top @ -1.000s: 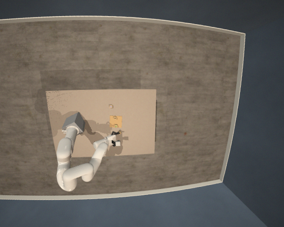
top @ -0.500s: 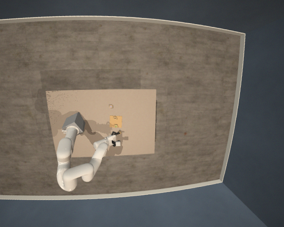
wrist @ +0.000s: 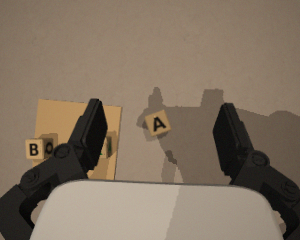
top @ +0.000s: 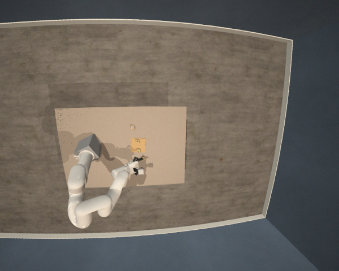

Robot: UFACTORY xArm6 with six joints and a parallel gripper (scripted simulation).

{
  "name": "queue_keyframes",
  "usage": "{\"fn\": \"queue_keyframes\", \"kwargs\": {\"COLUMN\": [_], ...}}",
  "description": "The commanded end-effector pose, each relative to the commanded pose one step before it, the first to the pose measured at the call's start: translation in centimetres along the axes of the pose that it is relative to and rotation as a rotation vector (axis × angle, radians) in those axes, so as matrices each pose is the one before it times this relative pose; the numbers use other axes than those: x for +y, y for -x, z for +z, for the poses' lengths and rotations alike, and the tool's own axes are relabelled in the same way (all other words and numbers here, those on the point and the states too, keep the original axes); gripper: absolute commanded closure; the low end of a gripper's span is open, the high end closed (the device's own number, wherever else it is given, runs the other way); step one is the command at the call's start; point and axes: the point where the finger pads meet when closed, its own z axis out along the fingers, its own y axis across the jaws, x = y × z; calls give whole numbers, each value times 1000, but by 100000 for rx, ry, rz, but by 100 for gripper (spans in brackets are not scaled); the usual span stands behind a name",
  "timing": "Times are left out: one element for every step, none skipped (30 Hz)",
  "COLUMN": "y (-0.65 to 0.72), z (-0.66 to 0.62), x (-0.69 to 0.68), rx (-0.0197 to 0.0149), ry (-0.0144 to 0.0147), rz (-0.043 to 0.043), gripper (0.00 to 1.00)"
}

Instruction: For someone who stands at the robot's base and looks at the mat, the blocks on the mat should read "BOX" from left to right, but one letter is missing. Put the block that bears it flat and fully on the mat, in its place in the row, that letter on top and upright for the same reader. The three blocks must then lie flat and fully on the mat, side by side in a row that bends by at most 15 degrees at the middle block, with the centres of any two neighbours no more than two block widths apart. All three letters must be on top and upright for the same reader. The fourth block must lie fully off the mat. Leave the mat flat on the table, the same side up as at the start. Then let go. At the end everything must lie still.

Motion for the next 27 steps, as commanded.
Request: {"fn": "queue_keyframes", "kwargs": {"y": [-131, 0, 0, 0, 0, 0, 0, 0, 0, 0, 0, 0, 0, 0, 0, 0, -1, -4, -10, -18, -27, -38, -48, -58, -64, -68, -66], "z": [11, 0, 0, 0, 0, 0, 0, 0, 0, 0, 0, 0, 0, 0, 0, 0, 1, 4, 10, 19, 30, 42, 54, 67, 78, 88, 95], "x": [26, 0, 0, 0, 0, 0, 0, 0, 0, 0, 0, 0, 0, 0, 0, 0, -1, -9, -23, -43, -68, -98, -132, -171, -214, -261, -311], "rx": [245, 0, 0, 0, 0, 0, 0, 0, 0, 0, 0, 0, 0, 0, 0, 0, -2, -15, -38, -72, -114, -164, -223, -289, -362, -442, -530], "ry": [52, 0, 0, 0, 0, 0, 0, 0, 0, 0, 0, 0, 0, 0, 0, 0, 4, 25, 66, 123, 194, 278, 370, 470, 576, 685, 795], "rz": [-3, 0, 0, 0, 0, 0, 0, 0, 0, 0, 0, 0, 0, 0, 0, 0, 11, 76, 198, 371, 586, 838, 1120, 1425, 1747, 2080, 2420], "gripper": [0, 0, 0, 0, 0, 0, 0, 0, 0, 0, 0, 0, 0, 0, 0, 0, 0, 0, 0, 0, 0, 0, 0, 0, 0, 0, 0]}}
